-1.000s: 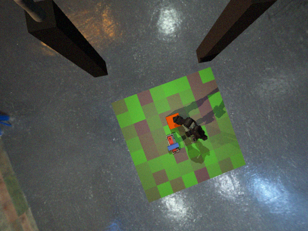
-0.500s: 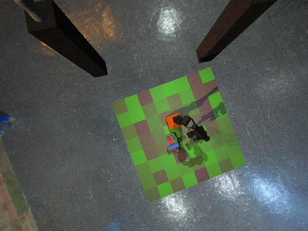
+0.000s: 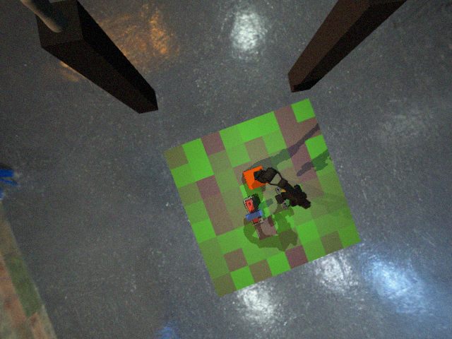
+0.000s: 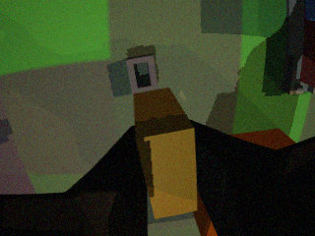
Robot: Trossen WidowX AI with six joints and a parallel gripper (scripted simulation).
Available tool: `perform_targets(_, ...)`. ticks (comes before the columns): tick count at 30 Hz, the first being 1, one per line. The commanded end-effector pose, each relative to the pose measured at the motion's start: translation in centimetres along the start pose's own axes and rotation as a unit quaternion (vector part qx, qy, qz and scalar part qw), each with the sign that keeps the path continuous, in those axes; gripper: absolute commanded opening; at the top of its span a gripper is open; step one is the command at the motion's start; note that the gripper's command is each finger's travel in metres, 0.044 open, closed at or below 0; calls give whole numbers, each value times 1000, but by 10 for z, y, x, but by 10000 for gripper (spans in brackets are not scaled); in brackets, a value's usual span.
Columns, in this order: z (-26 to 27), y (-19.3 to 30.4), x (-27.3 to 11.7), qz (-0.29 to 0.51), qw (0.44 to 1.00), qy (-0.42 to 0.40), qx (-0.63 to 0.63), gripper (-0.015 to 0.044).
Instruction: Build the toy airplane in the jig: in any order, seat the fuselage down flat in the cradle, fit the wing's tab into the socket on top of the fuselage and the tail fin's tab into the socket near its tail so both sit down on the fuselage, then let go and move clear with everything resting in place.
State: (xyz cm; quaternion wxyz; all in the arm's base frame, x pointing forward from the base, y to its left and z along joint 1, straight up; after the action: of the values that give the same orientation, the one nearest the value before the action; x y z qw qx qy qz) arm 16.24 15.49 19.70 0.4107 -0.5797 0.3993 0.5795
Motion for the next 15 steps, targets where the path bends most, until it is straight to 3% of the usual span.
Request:
perform_targets(1, -1, 0, -8, -2, 1000, -3, 1, 0)
perform_targets(15, -37, -16, 0, -4, 1000, -2, 8, 0)
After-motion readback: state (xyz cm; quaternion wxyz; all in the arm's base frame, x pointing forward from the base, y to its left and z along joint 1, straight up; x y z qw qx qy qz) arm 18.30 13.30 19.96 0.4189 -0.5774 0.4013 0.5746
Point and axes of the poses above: the point midway between the two fingers, 35 mm back from their tips, its own x axis out along the fingers, its own z axis across the jaws, y = z × x, the point moved 10 cm from there along -x, back along the fingers, and after that the axes turned 4 degrees about -x, right-handed, at the moved point
